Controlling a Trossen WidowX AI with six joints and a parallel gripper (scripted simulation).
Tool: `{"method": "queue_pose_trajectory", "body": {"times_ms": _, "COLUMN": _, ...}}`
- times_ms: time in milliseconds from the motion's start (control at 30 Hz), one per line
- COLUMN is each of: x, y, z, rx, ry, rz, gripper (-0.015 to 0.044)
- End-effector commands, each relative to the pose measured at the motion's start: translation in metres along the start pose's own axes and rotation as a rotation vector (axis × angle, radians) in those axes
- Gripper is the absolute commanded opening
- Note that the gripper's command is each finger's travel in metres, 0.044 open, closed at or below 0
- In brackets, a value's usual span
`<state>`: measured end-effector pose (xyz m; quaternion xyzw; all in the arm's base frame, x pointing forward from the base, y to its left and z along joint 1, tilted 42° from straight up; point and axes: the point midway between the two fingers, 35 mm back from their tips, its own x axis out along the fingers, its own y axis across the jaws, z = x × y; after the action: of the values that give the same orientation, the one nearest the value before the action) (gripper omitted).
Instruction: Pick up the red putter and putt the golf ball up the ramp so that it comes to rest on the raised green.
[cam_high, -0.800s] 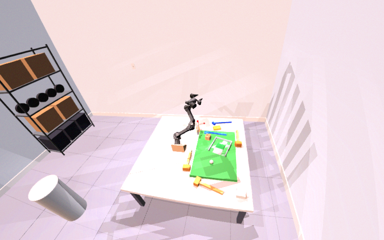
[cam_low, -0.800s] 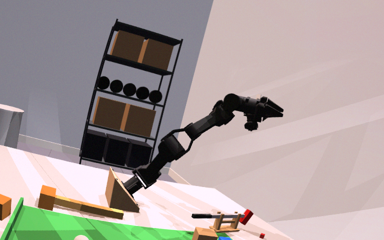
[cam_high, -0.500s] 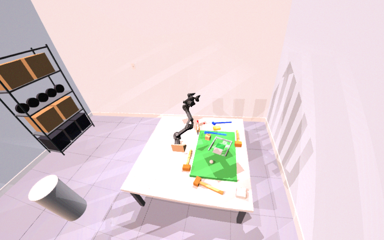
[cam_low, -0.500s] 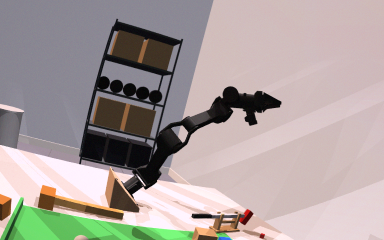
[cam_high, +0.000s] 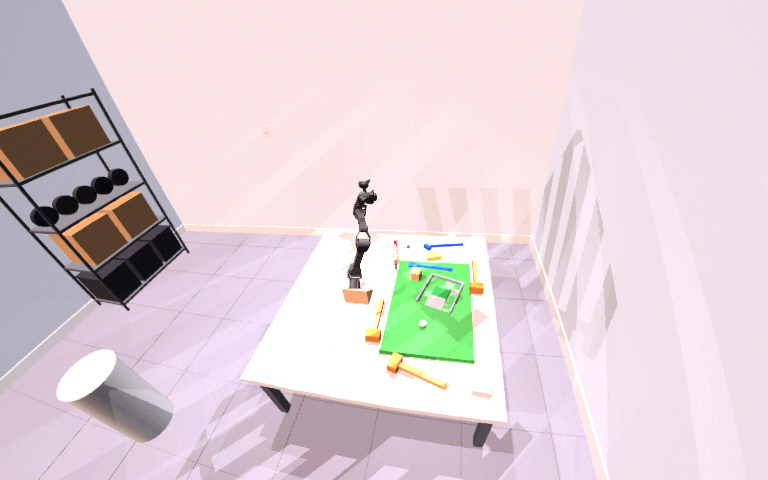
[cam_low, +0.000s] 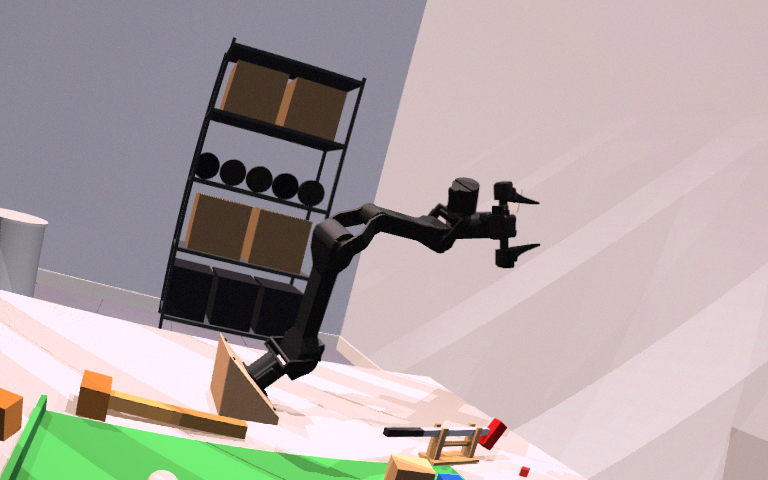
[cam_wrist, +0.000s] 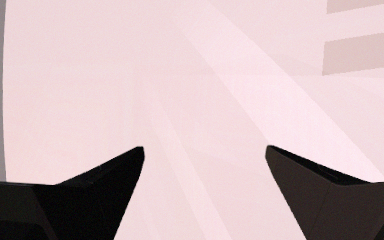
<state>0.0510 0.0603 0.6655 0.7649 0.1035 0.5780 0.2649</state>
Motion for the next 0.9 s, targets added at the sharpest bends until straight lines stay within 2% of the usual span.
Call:
{"method": "queue_pose_trajectory", "body": {"times_ms": 0, "x": 0.005, "y": -0.036, "z": -0.025, "rx": -0.303, "ry": 0.070, "rz": -0.065, "gripper": 0.0440}}
{"method": "queue_pose_trajectory", "body": {"times_ms": 233, "x": 0.009, "y": -0.107, "z": -0.046, "rx": -0.830, "ry": 0.235, "rz": -0.191, "gripper": 0.0440}}
{"method": "queue_pose_trajectory", "body": {"times_ms": 400, "x": 0.004, "y": -0.177, "z": -0.040, "rx": -1.239, "ry": 0.416, "rz": -0.327, "gripper": 0.0440}}
{"method": "queue_pose_trajectory", "body": {"times_ms": 633, "x": -0.020, "y": -0.270, "z": 0.005, "rx": -1.681, "ry": 0.744, "rz": -0.546, "gripper": 0.0440}}
{"method": "queue_pose_trajectory", "body": {"times_ms": 867, "x": -0.069, "y": -0.336, "z": 0.076, "rx": -1.910, "ry": 1.151, "rz": -0.764, "gripper": 0.0440}}
